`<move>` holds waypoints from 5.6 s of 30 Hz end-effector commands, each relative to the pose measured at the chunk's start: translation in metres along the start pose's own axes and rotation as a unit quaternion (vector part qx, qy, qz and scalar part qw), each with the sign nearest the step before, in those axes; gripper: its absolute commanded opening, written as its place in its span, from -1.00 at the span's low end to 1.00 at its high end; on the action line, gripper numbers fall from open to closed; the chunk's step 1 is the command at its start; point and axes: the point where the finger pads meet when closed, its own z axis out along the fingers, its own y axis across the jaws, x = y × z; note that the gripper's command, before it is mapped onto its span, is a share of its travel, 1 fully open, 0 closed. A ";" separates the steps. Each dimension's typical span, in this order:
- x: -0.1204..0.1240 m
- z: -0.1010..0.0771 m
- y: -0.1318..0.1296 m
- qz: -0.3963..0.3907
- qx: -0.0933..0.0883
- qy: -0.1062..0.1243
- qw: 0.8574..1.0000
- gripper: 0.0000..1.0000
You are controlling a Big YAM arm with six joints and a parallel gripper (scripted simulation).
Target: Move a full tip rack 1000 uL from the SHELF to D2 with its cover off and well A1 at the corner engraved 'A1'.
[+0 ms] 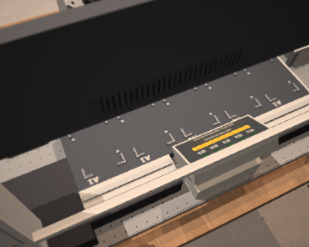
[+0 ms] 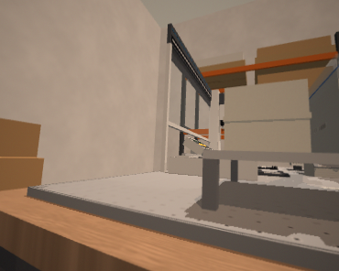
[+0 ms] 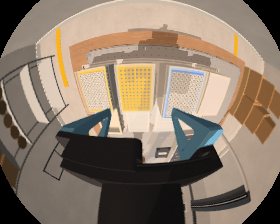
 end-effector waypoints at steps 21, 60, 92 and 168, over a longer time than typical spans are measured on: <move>-0.009 -0.018 -0.090 -0.012 0.016 -0.015 1.000 1.00; -0.011 -0.017 -0.133 -0.012 0.020 -0.011 1.000 1.00; -0.009 -0.018 -0.197 -0.014 0.020 -0.011 1.000 1.00; 0.203 -0.030 -0.182 0.396 0.021 -0.011 0.918 1.00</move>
